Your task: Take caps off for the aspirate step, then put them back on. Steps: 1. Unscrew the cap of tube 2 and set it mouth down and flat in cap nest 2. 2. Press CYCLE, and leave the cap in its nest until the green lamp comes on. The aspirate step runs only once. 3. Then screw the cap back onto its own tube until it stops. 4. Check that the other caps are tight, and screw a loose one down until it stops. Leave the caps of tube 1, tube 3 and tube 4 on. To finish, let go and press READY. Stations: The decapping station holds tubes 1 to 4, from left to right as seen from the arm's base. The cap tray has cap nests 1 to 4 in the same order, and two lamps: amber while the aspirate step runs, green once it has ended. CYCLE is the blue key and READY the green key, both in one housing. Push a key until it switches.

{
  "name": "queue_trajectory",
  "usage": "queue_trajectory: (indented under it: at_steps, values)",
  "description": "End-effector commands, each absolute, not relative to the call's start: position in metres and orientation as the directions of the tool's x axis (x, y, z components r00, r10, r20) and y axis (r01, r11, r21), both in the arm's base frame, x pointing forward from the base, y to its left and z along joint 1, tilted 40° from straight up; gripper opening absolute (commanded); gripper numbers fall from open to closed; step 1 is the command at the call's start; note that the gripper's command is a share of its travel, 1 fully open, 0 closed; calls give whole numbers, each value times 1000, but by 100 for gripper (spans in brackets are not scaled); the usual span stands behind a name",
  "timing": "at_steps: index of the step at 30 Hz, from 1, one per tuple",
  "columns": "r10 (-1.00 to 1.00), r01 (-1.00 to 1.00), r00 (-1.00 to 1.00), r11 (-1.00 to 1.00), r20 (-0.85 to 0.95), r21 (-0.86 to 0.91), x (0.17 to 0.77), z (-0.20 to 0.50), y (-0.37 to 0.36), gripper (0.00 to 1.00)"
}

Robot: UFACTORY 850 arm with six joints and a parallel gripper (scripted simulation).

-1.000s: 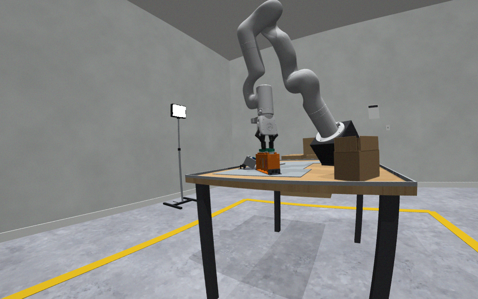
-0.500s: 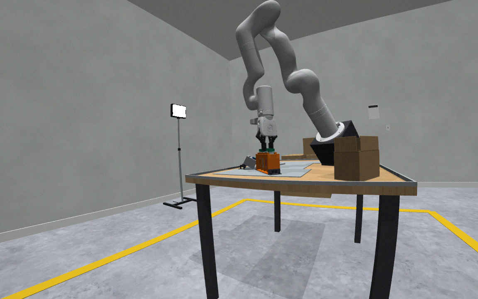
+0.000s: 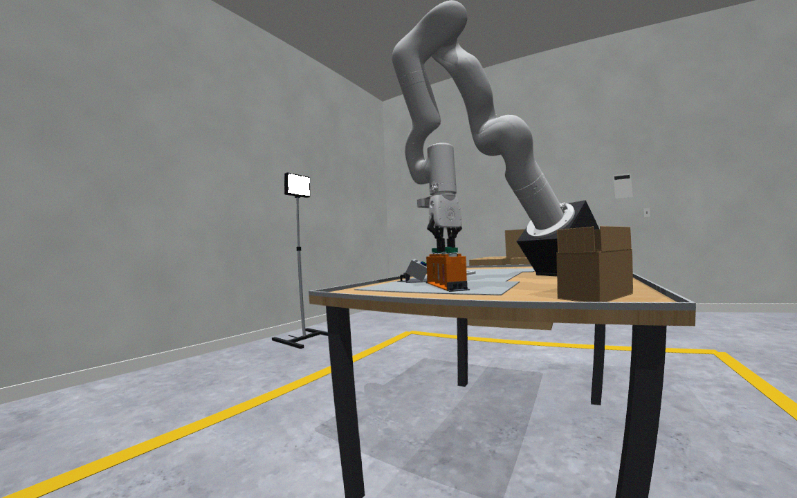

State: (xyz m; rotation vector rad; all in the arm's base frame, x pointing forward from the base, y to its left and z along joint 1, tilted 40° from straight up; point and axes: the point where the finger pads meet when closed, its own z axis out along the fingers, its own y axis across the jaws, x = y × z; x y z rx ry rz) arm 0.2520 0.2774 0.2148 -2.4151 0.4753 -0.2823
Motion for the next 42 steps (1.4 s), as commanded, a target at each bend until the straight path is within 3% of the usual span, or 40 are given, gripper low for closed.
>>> queue_trajectory:
  at_steps: [1,5,21,30,38,39,42]
  values:
    - [-405,-264,911,-721,81,-640,252,215,278,0]
    - [-405,-264,911,-721,81,-640,252,215,278,0]
    - [-686,-645,695,-462,-216,-608,252,215,278,0]
    - [-792,-822,473,-239,-386,-517,253,214,278,0]
    - [-796,-831,458,-224,-396,-510,253,214,278,0]
    - [-796,-831,458,-224,-396,-510,253,214,278,46]
    - [-796,-831,458,-224,-396,-510,253,214,278,46]
